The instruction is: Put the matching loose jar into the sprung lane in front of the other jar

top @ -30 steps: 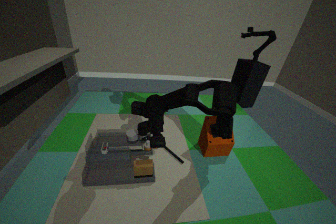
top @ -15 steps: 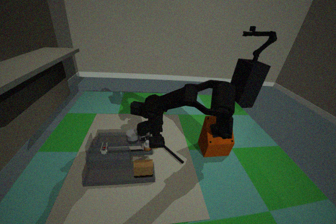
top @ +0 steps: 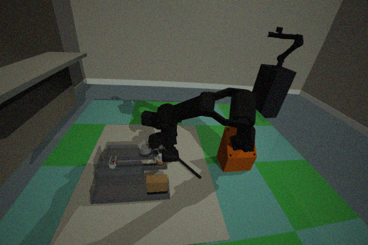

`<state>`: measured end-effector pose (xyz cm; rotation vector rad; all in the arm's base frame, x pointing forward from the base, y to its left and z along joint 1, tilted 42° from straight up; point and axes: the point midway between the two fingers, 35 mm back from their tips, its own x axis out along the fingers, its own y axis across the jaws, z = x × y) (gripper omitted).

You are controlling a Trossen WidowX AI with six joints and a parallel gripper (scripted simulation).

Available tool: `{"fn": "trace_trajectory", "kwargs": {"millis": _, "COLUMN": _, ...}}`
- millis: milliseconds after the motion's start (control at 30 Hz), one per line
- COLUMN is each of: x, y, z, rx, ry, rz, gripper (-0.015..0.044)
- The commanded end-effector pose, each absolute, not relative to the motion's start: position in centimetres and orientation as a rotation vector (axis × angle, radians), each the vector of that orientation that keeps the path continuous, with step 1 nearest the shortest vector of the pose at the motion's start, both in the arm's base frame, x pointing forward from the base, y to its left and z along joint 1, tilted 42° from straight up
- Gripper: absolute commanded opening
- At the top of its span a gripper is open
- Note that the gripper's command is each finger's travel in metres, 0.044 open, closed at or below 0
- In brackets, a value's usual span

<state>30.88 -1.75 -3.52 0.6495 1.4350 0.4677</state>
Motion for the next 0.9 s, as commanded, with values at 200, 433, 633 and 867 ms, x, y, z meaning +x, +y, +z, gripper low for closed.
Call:
{"fn": "trace_trajectory", "kwargs": {"millis": 200, "x": 31.98, "y": -1.96, "z": -3.29, "rx": 0.644, "ry": 1.414, "rz": 0.468, "gripper": 0.0}}
{"fn": "trace_trajectory", "kwargs": {"millis": 433, "x": 32.24, "y": -2.0, "z": -3.26, "rx": 0.644, "ry": 1.414, "rz": 0.468, "gripper": 0.0}}
{"fn": "trace_trajectory", "kwargs": {"millis": 633, "x": 32.46, "y": -2.03, "z": -3.23, "rx": 0.644, "ry": 1.413, "rz": 0.468, "gripper": 0.0}}
{"fn": "trace_trajectory", "kwargs": {"millis": 867, "x": 32.71, "y": -2.07, "z": -3.18, "rx": 0.644, "ry": 1.413, "rz": 0.468, "gripper": 0.0}}
